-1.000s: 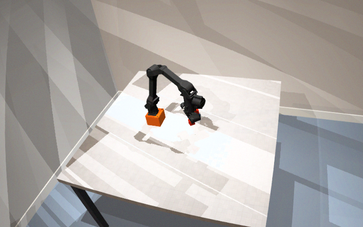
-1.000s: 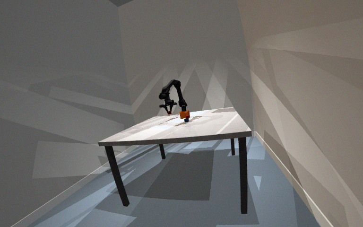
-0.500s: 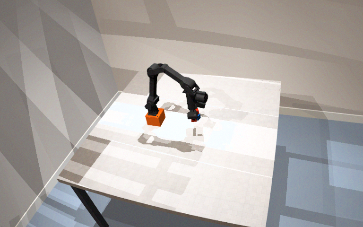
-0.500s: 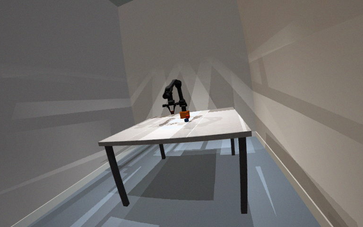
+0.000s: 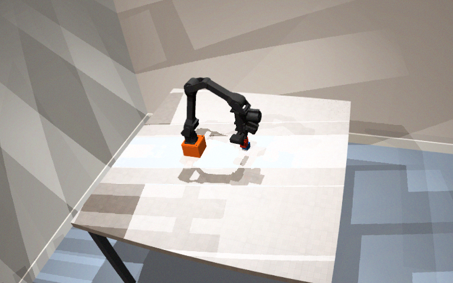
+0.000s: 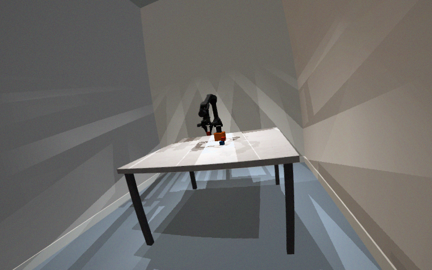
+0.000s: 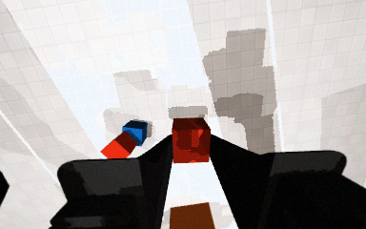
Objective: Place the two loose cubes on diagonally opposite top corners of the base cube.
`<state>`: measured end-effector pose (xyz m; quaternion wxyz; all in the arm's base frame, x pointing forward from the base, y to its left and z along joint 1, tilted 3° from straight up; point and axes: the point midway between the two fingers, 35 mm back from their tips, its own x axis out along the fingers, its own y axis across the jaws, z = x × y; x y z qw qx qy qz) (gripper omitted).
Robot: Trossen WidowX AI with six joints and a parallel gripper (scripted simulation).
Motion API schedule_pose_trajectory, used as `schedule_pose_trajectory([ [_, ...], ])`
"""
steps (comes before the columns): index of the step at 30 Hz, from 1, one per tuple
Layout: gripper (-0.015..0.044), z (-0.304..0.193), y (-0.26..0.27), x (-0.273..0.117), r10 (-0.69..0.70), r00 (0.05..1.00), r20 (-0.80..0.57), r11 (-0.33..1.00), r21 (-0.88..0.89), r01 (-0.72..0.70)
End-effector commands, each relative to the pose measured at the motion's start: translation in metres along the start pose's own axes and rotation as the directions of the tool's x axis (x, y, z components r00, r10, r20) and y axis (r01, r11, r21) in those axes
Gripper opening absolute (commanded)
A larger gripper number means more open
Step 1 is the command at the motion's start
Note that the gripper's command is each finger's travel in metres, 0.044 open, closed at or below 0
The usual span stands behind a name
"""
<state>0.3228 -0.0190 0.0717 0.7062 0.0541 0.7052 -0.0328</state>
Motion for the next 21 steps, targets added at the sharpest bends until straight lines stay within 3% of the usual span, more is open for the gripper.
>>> schedule_pose_trajectory([
  [1, 0.0105, -0.003, 0.01, 0.002, 0.004, 1.0, -0.004, 0.995, 0.104, -0.004],
  [21, 0.0105, -0.017, 0.055, 0.004, 0.009, 1.0, -0.006, 0.796, 0.606, -0.004],
])
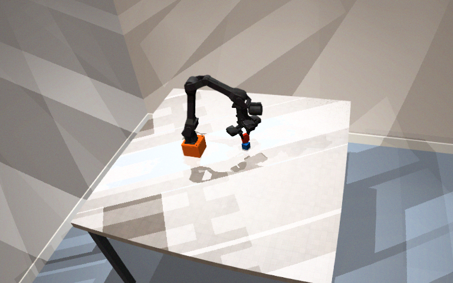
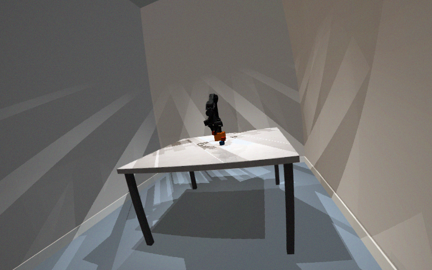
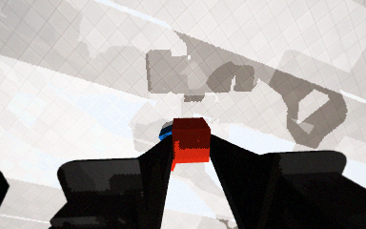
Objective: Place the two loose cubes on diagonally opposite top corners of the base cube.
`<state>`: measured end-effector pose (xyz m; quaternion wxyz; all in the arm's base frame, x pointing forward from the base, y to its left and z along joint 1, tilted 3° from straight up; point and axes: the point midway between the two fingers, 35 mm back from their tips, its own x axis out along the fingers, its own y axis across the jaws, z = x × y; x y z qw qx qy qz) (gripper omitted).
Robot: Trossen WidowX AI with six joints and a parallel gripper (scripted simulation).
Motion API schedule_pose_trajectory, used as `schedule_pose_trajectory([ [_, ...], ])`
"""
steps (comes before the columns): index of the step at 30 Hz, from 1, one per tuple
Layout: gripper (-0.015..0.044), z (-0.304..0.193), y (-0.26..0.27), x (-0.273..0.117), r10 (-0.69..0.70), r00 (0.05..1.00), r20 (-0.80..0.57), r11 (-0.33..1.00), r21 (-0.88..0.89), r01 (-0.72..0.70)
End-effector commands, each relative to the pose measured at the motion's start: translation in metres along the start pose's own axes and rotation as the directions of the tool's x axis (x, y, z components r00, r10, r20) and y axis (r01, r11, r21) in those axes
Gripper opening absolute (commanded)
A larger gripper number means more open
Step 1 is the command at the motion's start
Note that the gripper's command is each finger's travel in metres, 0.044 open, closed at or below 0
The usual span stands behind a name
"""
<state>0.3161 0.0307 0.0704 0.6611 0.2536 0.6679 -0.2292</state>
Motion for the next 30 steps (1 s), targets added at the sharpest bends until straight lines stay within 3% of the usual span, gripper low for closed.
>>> schedule_pose_trajectory([
  [1, 0.0105, -0.009, 0.005, 0.002, 0.001, 1.0, -0.006, 0.995, 0.104, 0.0],
  [12, 0.0105, -0.029, 0.018, 0.003, 0.002, 1.0, -0.009, 0.926, 0.377, 0.002],
  [30, 0.0105, -0.031, 0.017, 0.034, -0.012, 1.0, 0.011, 0.932, 0.362, 0.007],
])
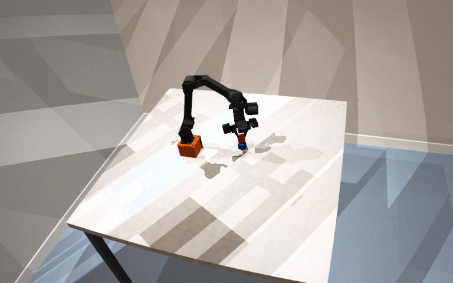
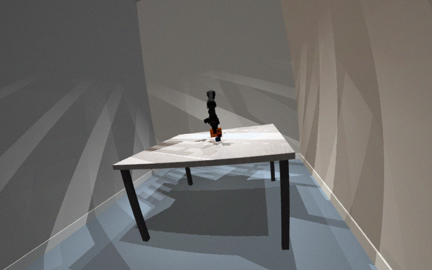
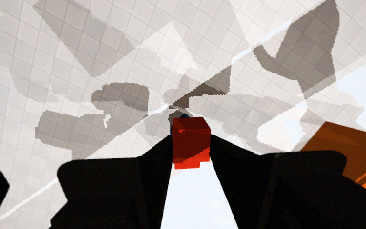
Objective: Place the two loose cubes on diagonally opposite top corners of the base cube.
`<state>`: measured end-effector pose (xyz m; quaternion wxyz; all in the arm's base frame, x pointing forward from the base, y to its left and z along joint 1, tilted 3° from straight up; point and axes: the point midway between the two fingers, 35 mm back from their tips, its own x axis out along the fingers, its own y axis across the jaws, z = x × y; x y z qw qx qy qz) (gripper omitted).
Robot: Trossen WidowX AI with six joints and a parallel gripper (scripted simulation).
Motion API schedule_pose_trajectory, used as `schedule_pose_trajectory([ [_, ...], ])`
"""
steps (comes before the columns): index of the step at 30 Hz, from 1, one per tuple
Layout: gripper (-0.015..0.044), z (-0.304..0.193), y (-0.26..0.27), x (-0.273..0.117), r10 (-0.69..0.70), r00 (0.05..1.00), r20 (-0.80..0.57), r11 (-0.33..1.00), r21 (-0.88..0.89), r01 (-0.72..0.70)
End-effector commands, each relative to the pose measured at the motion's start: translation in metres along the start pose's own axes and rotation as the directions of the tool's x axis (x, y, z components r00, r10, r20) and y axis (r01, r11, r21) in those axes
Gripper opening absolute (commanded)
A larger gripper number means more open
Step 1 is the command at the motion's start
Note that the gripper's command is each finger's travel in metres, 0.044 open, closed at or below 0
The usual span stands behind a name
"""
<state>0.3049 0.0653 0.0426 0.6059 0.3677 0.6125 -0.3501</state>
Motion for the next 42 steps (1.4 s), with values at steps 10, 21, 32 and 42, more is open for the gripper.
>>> schedule_pose_trajectory([
  [10, 0.0105, 0.0, -0.001, 0.007, -0.004, 1.0, 0.004, 1.0, 0.004, 0.004],
  [21, 0.0105, 0.001, 0.0, 0.034, 0.001, 1.0, -0.018, 0.999, 0.033, -0.001],
  [32, 0.0105, 0.001, 0.0, 0.035, 0.001, 1.0, -0.019, 1.0, 0.028, -0.001],
  [42, 0.0105, 0.001, 0.0, 0.036, 0.001, 1.0, -0.019, 1.0, 0.027, -0.001],
])
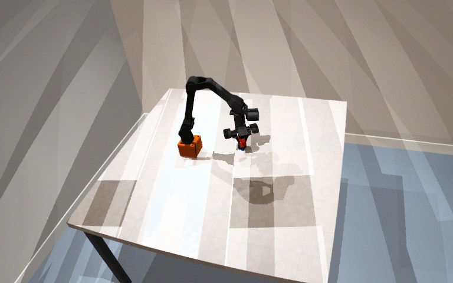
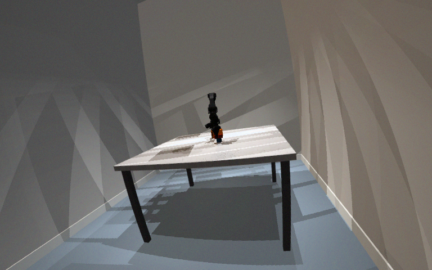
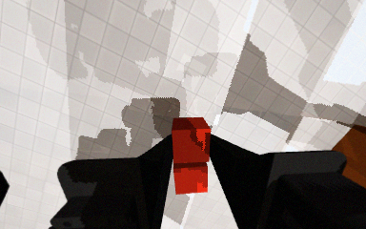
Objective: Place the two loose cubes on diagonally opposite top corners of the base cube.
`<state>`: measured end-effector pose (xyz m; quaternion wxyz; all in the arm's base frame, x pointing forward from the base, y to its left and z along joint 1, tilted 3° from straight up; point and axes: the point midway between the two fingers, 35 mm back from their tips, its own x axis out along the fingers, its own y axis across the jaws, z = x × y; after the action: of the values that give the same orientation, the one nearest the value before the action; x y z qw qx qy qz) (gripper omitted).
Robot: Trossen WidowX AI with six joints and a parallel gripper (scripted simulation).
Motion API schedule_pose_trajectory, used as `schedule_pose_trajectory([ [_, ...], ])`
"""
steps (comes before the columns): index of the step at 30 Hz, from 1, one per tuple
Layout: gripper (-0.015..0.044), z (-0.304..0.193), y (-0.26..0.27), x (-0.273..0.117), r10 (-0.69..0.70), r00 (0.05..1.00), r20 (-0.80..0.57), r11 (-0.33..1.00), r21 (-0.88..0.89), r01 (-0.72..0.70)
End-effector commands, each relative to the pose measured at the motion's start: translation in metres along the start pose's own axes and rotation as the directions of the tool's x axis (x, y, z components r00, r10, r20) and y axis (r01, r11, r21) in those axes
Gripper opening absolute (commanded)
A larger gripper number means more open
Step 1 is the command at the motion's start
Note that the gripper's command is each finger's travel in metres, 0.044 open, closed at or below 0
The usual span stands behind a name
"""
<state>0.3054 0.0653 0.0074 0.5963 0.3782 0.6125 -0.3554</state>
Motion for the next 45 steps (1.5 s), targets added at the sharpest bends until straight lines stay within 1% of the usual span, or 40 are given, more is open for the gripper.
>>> schedule_pose_trajectory([
  [1, 0.0105, 0.0, 0.0, 0.001, 0.001, 1.0, -0.004, 1.0, 0.001, -0.001],
  [4, 0.0105, 0.0, 0.0, 0.001, 0.001, 1.0, -0.004, 1.0, 0.001, -0.001],
  [8, 0.0205, 0.0, 0.0, 0.001, 0.001, 1.0, -0.004, 1.0, 0.001, -0.001],
  [13, 0.0205, 0.0, 0.0, 0.001, 0.001, 1.0, -0.004, 1.0, 0.001, -0.001],
  [45, 0.0205, 0.0, 0.0, -0.06, 0.0, 1.0, 0.0, 1.0, 0.0, 0.0],
])
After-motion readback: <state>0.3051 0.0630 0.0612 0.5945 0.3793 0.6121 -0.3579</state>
